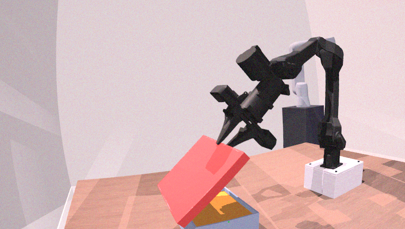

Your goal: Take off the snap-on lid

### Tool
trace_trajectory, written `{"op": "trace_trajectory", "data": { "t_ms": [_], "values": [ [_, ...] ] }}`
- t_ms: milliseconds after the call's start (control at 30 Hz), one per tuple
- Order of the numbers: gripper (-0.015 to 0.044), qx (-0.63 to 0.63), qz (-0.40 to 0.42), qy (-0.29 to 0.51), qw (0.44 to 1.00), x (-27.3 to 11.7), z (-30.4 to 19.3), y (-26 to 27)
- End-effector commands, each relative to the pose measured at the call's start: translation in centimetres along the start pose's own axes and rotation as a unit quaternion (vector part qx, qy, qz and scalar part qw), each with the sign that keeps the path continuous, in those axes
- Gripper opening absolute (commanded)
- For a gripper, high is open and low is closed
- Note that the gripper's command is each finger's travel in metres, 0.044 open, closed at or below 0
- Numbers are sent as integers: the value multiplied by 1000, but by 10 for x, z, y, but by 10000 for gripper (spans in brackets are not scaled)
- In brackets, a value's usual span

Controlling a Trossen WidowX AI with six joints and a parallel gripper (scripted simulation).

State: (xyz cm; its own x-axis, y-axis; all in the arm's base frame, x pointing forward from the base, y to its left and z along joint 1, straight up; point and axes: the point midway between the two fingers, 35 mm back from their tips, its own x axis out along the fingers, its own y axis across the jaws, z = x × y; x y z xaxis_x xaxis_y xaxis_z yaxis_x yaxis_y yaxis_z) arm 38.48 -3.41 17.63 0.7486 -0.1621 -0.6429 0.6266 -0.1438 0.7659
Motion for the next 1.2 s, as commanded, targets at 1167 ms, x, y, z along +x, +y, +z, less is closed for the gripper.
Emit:
{"op": "trace_trajectory", "data": {
  "t_ms": [1167],
  "values": [
    [0,-2,10,2,1000,-9,55,1]
  ]
}}
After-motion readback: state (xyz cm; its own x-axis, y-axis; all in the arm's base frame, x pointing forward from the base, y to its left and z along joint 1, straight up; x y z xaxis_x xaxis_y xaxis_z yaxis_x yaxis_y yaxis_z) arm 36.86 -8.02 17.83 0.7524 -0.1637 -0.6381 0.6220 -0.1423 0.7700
